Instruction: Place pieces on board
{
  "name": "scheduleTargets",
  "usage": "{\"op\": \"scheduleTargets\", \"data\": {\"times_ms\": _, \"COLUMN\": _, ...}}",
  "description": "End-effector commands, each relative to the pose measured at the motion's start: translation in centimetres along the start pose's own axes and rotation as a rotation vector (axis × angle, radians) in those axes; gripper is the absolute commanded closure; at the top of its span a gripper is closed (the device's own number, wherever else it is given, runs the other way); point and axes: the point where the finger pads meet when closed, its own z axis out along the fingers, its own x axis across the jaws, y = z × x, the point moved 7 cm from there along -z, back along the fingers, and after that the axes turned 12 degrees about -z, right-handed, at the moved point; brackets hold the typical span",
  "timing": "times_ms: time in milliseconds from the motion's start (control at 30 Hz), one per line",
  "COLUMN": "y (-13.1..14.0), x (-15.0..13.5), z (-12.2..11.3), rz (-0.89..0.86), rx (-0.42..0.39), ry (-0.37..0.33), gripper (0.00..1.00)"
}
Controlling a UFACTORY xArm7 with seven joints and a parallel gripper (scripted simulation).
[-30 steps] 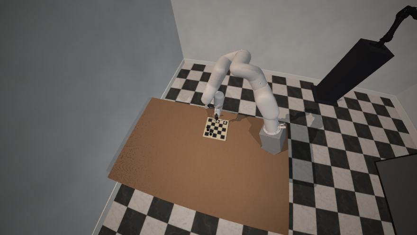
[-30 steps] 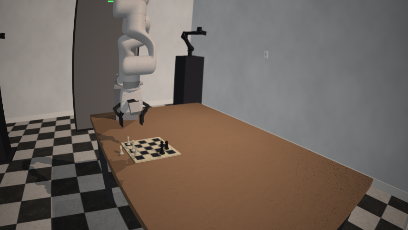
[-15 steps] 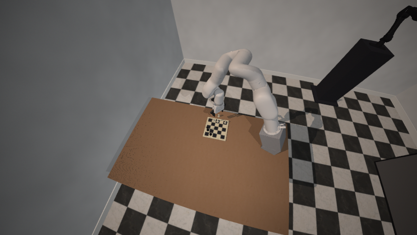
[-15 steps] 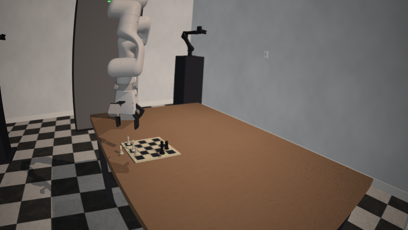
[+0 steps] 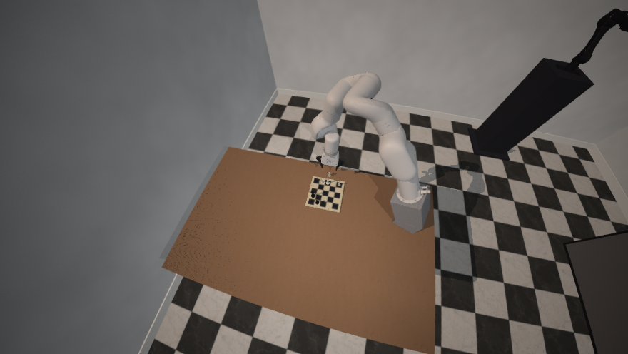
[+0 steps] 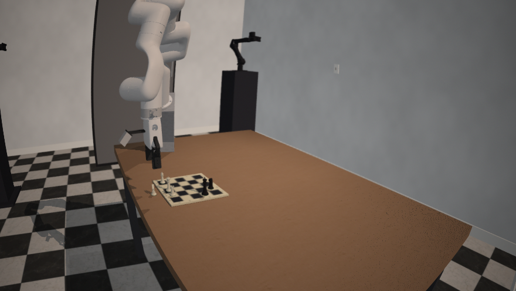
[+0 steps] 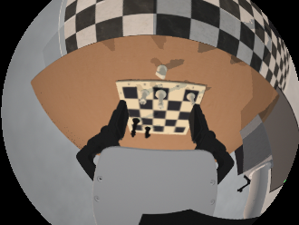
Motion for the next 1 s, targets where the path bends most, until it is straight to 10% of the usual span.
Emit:
{"op": "scheduleTargets", "data": {"times_ms": 0, "y": -0.54, "x": 0.16, "z": 0.12, "rz": 0.179, "rx": 0.011, "ry": 0.016, "gripper": 0.0}}
{"op": "scheduleTargets", "data": {"times_ms": 333, "y": -0.77, "x": 0.31, "z": 0.2, "rz": 0.248, "rx": 0.012, "ry": 0.016, "gripper": 0.0}}
{"op": "scheduleTargets", "data": {"times_ms": 367, "y": -0.77, "x": 0.31, "z": 0.2, "rz": 0.248, "rx": 0.012, "ry": 0.016, "gripper": 0.61}}
{"op": "scheduleTargets", "data": {"times_ms": 967, "y": -0.77, "x": 0.31, "z": 0.2, "rz": 0.248, "rx": 0.012, "ry": 0.016, "gripper": 0.61}}
